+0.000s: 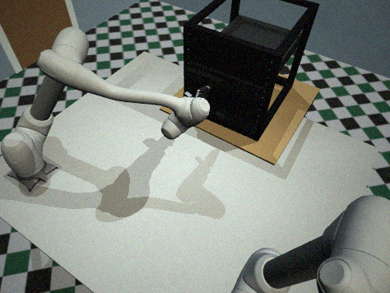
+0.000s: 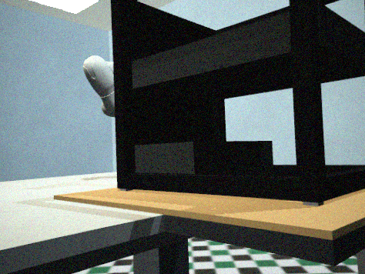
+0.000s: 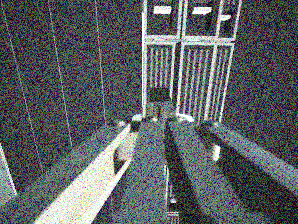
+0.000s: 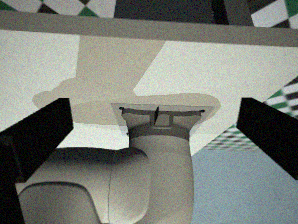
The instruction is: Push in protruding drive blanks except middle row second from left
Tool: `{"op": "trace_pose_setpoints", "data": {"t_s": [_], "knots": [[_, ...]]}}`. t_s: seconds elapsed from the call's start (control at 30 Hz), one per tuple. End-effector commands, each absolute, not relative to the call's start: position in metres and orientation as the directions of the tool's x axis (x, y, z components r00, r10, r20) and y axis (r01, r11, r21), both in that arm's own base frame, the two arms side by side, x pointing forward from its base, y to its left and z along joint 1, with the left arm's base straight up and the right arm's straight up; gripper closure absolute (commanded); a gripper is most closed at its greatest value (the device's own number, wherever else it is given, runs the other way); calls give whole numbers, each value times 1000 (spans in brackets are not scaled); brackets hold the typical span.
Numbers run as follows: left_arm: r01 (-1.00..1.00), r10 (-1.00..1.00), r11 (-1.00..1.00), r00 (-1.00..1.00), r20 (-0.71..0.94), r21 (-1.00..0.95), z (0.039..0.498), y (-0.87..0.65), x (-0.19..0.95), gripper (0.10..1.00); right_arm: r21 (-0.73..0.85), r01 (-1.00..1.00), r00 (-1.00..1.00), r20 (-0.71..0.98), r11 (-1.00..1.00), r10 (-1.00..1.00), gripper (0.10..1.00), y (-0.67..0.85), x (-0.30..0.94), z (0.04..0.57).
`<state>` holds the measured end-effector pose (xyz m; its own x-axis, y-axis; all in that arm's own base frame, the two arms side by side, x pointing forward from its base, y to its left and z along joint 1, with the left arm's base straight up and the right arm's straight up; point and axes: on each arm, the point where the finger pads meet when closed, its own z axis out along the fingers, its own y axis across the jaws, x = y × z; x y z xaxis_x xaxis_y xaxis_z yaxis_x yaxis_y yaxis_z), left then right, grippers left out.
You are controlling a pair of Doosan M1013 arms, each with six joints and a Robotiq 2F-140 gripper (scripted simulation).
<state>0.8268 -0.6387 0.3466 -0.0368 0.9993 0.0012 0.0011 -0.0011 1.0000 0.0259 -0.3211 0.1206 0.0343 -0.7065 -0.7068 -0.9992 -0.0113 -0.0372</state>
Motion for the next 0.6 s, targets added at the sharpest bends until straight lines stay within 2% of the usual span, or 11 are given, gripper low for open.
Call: {"op": "trace_pose_setpoints", "data": {"t_s": [0.0,0.57], "knots": [[0,999,0,-37,0,1000,348,-639,828,999,-38,-999,34,-706,-11,-707,98,-321,26,121],[0,999,0,-37,0,1000,348,-639,831,999,-38,-999,34,-706,-11,-707,98,-321,26,121]]}}
